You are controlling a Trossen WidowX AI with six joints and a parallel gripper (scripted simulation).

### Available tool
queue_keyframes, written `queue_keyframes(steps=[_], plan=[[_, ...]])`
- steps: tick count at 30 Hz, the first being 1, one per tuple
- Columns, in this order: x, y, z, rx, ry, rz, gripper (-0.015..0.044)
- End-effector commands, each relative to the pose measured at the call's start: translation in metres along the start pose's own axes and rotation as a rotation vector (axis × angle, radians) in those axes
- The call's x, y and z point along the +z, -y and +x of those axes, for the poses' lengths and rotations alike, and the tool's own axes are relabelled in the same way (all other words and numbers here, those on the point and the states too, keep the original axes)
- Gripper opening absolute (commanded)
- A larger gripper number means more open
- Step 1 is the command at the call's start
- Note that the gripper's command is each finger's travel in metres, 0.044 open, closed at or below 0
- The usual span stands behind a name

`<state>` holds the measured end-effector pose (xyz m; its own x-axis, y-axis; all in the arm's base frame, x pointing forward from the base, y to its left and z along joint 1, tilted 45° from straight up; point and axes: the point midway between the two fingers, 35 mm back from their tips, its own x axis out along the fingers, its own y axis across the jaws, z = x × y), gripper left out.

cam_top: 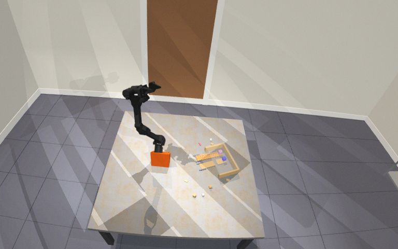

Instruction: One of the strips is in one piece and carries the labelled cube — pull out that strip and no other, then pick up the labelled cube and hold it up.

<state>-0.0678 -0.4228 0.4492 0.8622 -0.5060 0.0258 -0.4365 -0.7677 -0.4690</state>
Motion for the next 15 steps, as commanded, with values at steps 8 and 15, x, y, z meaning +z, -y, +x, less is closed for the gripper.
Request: queue_keyframes(steps=[8, 15], plan=[[-0.043, 0.079, -0.035, 0.073, -0.213, -0.388, 0.04], [-0.064, 0.169, -0.066, 0.172, -0.368, -0.777, 0.04]])
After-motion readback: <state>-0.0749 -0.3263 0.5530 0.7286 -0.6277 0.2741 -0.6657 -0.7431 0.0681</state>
